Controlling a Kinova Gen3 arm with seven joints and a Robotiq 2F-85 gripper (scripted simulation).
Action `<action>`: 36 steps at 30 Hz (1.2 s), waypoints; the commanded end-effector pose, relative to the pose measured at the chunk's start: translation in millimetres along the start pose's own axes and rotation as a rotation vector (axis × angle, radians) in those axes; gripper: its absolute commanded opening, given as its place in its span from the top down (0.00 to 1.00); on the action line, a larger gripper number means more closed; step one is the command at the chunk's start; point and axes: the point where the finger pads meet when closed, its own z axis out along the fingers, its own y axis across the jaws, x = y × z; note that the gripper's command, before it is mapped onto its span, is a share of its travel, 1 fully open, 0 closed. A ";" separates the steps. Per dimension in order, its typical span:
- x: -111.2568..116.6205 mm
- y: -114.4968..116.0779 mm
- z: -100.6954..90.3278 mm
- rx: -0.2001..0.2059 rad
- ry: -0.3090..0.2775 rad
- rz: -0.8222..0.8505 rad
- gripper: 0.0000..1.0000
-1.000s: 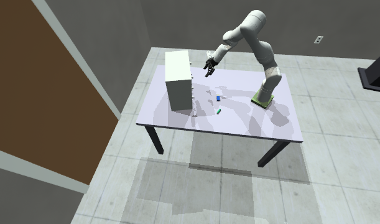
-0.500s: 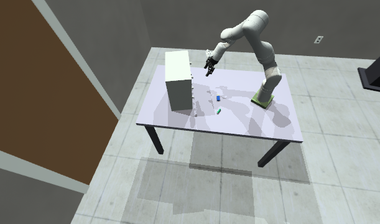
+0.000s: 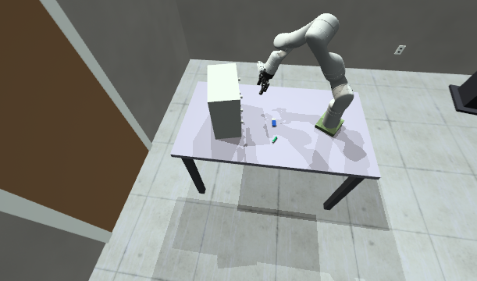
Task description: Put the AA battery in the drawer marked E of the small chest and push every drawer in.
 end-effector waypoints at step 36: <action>-3.5 -1.2 -24.9 -0.001 -0.242 -0.009 0.00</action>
